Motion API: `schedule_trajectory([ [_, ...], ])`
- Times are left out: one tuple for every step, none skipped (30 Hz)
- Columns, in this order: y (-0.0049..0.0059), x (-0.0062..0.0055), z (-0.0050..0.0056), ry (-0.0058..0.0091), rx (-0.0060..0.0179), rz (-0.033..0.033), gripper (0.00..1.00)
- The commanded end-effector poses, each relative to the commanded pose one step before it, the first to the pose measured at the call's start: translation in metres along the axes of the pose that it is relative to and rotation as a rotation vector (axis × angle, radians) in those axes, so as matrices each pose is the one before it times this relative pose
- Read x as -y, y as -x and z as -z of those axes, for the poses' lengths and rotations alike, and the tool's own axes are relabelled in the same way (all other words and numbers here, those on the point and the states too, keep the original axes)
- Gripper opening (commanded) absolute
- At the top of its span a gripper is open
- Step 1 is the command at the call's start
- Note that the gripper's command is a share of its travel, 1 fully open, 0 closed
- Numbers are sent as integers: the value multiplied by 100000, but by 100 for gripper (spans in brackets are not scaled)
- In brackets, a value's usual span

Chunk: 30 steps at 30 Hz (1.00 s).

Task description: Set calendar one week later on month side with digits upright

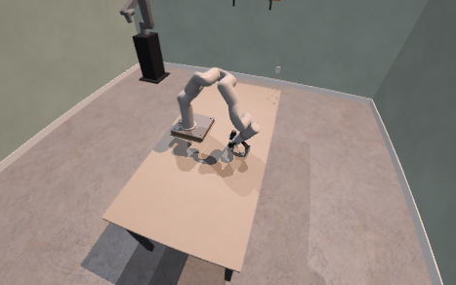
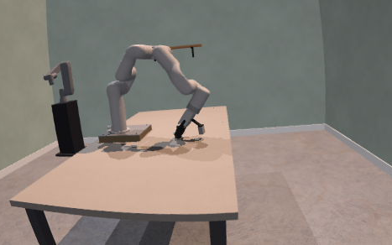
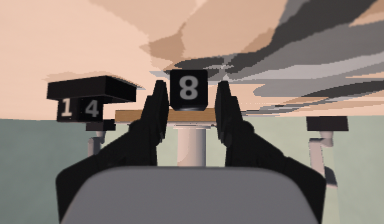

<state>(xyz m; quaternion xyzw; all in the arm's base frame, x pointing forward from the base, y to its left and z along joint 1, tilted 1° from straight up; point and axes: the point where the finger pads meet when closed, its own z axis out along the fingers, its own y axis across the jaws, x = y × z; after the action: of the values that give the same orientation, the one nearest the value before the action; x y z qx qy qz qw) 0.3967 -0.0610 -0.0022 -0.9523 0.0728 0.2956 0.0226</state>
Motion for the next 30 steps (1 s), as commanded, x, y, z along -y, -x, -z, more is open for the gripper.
schedule_trajectory([
  [-48, 0, 160, -2, -357, 0, 47],
  [0, 0, 0, 0, 0, 0, 47],
  [0, 0, 0, 0, 0, 0, 47],
  [0, 0, 0, 0, 0, 0, 47],
  [0, 0, 0, 0, 0, 0, 47],
  [0, 0, 0, 0, 0, 0, 47],
  [0, 0, 0, 0, 0, 0, 47],
  [0, 0, 0, 0, 0, 0, 47],
  [0, 0, 0, 0, 0, 0, 47],
  [0, 0, 0, 0, 0, 0, 47],
  [0, 0, 0, 0, 0, 0, 47],
  [0, 0, 0, 0, 0, 0, 47],
  [0, 0, 0, 0, 0, 0, 47],
  [0, 0, 0, 0, 0, 0, 47],
  [0, 0, 0, 0, 0, 0, 47],
  [0, 0, 0, 0, 0, 0, 47],
  [0, 0, 0, 0, 0, 0, 47],
  [0, 0, 0, 0, 0, 0, 47],
  [0, 0, 0, 0, 0, 0, 27],
  [0, 0, 0, 0, 0, 0, 27],
  [0, 0, 0, 0, 0, 0, 27],
  [0, 0, 0, 0, 0, 0, 27],
  [0, 0, 0, 0, 0, 0, 27],
  [0, 0, 0, 0, 0, 0, 27],
  [0, 0, 0, 0, 0, 0, 27],
  [0, 0, 0, 0, 0, 0, 27],
  [0, 0, 0, 0, 0, 0, 27],
  [0, 0, 0, 0, 0, 0, 27],
  [0, 0, 0, 0, 0, 0, 27],
  [0, 0, 0, 0, 0, 0, 27],
])
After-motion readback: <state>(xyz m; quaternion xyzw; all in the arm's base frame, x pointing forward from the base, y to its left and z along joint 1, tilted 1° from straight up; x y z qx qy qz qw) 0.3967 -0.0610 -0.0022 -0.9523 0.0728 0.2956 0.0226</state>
